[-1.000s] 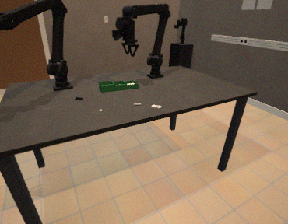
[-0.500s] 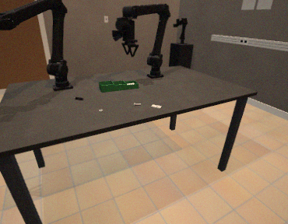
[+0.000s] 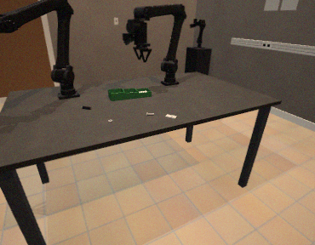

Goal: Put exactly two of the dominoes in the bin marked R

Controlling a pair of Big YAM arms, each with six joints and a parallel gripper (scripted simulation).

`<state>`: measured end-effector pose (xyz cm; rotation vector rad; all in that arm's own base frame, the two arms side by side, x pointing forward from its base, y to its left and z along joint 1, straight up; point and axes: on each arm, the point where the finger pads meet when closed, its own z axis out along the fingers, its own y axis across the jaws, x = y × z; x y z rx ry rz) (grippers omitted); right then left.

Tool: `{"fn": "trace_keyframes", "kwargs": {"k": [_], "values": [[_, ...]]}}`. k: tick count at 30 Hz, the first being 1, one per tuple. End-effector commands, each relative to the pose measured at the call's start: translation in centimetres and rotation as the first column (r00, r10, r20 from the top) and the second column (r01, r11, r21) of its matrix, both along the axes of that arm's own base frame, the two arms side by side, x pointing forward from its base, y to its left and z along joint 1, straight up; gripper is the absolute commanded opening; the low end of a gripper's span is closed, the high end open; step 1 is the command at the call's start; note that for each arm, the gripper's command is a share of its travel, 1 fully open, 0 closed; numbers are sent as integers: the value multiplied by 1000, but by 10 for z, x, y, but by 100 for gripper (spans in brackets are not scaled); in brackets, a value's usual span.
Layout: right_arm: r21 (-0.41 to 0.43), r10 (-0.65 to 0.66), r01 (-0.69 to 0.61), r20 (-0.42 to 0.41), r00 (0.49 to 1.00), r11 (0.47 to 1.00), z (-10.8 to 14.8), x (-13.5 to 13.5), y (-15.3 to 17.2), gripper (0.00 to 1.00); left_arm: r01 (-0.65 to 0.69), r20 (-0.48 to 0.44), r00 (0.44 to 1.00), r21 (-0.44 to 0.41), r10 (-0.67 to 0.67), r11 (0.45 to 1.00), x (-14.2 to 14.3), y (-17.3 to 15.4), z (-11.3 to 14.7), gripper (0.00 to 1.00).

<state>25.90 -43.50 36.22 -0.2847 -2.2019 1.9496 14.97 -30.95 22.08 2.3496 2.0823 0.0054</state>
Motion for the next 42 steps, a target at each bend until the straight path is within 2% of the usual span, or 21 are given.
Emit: {"fn": "trace_keyframes", "kwargs": {"k": [1, 10, 12, 13, 18, 20, 21, 31, 32, 33, 42], "values": [[-8, -9, 9, 9, 1000, 1000, 5, -4, -2, 100, 4, 11, 1000, -33, -4, 999, 0, -8, 12, 100], [-8, -9, 9, 9, 1000, 1000, 5, -4, -2, 100, 4, 11, 1000, -33, -4, 999, 0, -8, 12, 100], [-8, -9, 9, 9, 1000, 1000, 5, -4, -2, 100, 3, 9, 1000, -23, -2, 1000, -5, -1, 5, 100], [-8, -9, 9, 9, 1000, 1000, 5, -4, -2, 100, 4, 11, 1000, -33, -4, 999, 0, -8, 12, 100], [-8, -9, 9, 9, 1000, 1000, 5, -4, -2, 100, 4, 11, 1000, -33, -4, 999, 0, -8, 12, 100], [-8, -9, 9, 9, 1000, 1000, 5, -4, -2, 100, 4, 10, 1000, -25, -4, 1000, -6, -1, 5, 100], [-8, -9, 9, 9, 1000, 1000, 5, -4, -2, 100, 4, 11, 1000, -33, -4, 999, 0, -8, 12, 100], [-8, -9, 9, 9, 1000, 1000, 5, -4, -2, 100, 4, 11, 1000, -33, -4, 999, 0, -8, 12, 100], [-8, -9, 9, 9, 1000, 1000, 5, -4, -2, 100, 4, 10, 1000, -26, -3, 1000, -6, -2, 5, 100], [-8, -9, 9, 9, 1000, 1000, 5, -4, -2, 100, 4, 11, 1000, -33, -4, 999, 0, -8, 12, 100], [-8, -9, 9, 9, 1000, 1000, 5, -4, -2, 100, 4, 11, 1000, -33, -4, 999, 0, -8, 12, 100]]}}
